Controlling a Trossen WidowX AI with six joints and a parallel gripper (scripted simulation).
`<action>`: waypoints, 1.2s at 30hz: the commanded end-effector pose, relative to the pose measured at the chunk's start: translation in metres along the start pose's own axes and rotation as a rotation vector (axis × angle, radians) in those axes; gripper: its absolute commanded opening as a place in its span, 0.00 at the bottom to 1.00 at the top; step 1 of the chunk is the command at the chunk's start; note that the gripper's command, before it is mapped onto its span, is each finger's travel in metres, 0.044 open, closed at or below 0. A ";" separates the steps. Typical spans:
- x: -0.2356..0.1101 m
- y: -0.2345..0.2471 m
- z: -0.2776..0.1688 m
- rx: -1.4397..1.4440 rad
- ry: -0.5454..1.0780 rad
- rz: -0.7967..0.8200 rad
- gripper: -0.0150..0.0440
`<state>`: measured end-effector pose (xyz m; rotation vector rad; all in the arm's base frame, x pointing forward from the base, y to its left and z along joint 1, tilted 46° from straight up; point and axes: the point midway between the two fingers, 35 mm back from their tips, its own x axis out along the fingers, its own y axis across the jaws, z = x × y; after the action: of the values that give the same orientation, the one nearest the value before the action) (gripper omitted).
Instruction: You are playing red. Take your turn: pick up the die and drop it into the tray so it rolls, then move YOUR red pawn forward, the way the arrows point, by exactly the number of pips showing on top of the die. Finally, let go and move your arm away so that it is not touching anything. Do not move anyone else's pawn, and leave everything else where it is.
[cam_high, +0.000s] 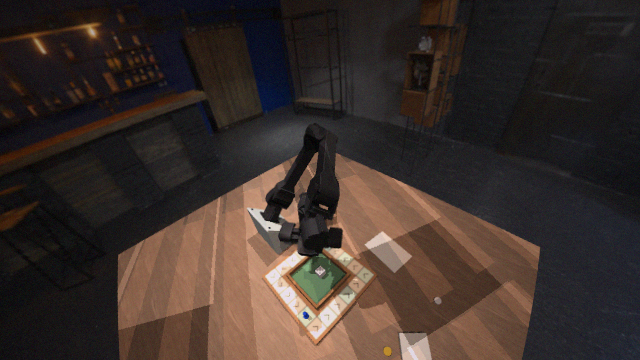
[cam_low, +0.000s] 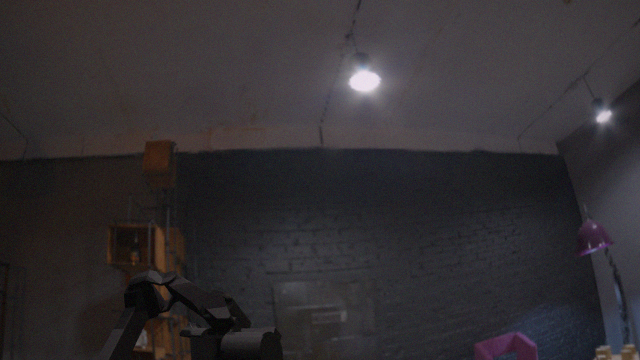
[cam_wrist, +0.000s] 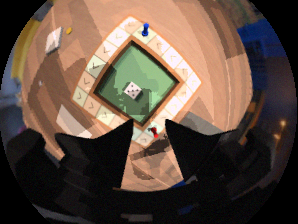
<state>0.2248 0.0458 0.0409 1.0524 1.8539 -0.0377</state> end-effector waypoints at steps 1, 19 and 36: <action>0.013 -0.018 -0.046 -0.631 0.012 0.046 0.59; 0.022 -0.028 -0.072 -1.057 -0.002 0.076 0.59; 0.045 -0.027 -0.072 -1.057 -0.003 0.075 0.59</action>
<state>0.1501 0.0856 0.0391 0.3474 1.4759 0.8849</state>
